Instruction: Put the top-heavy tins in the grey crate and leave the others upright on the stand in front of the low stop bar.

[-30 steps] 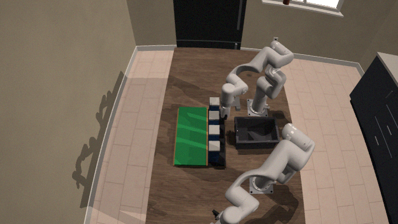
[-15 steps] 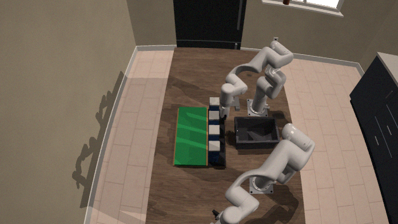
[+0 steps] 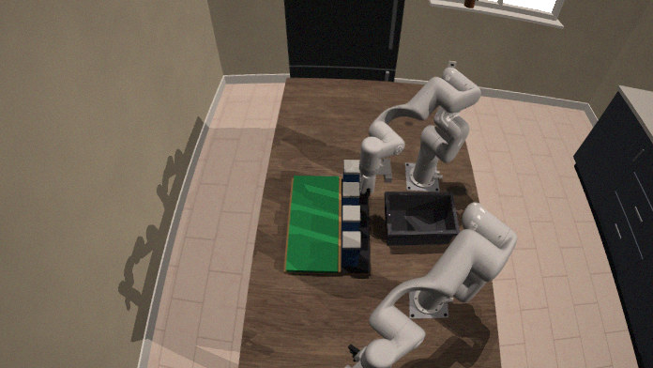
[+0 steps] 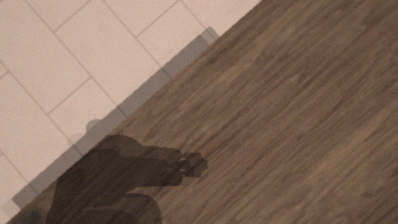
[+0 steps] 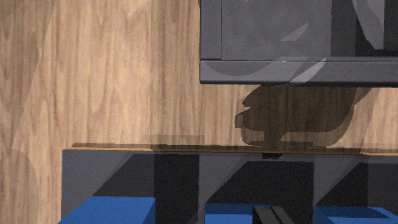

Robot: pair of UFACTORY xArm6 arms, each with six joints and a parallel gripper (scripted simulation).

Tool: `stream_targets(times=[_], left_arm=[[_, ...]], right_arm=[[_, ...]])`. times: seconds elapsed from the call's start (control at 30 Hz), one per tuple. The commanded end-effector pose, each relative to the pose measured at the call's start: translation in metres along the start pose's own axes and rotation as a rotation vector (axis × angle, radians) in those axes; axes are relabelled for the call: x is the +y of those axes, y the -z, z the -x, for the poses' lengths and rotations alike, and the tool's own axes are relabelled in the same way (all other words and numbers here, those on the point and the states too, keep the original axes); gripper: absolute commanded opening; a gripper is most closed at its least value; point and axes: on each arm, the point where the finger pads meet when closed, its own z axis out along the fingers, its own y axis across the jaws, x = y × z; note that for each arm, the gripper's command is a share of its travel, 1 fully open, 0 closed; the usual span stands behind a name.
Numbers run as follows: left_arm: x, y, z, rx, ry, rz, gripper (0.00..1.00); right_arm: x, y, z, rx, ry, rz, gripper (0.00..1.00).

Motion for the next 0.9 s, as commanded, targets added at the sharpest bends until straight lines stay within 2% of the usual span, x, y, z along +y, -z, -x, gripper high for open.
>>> stream_targets(times=[0.0, 0.87], left_arm=[[0.0000, 0.0015, -0.0009, 0.004, 0.000, 0.000, 1.00], [0.0000, 0.0015, -0.0009, 0.004, 0.000, 0.000, 1.00]], right_arm=[[0.0006, 0.0016, 0.0083, -0.004, -0.001, 0.003, 0.00], [0.0005, 0.0017, 0.0163, -0.004, -0.001, 0.003, 0.00]])
